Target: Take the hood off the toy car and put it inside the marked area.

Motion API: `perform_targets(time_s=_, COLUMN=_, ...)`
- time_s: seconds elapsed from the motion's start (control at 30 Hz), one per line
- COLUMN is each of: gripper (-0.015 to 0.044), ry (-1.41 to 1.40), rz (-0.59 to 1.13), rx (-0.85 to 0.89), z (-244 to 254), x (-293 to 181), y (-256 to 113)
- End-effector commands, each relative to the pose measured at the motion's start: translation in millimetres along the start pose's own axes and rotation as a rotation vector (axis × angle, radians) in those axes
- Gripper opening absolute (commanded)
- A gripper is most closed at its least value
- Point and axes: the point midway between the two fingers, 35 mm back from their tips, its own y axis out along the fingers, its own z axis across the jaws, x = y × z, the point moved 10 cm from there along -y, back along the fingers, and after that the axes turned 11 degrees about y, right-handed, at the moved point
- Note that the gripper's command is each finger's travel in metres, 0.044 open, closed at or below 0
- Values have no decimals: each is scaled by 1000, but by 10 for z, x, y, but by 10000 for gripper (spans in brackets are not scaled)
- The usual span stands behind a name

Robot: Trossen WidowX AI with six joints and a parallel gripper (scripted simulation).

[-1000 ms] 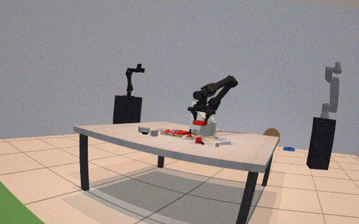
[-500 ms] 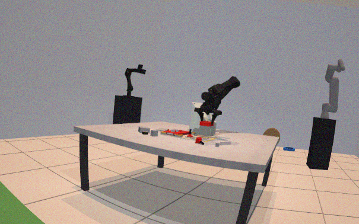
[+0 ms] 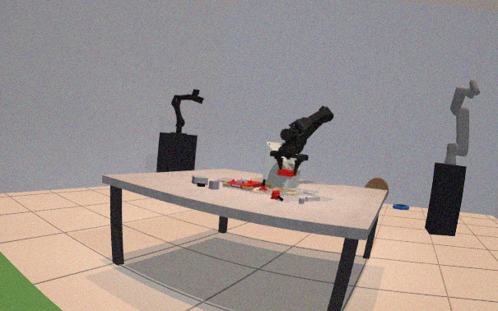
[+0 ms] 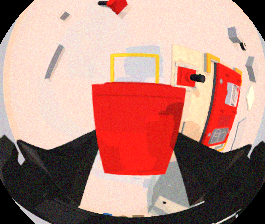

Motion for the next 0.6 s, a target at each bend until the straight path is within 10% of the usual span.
perform_targets(time_s=0.0, gripper=0, ry=2, rz=0, rx=4, z=1, x=3, y=26)
perform_targets(time_s=0.57, gripper=0, ry=2, rz=0, rx=3, z=2, x=12, y=131)
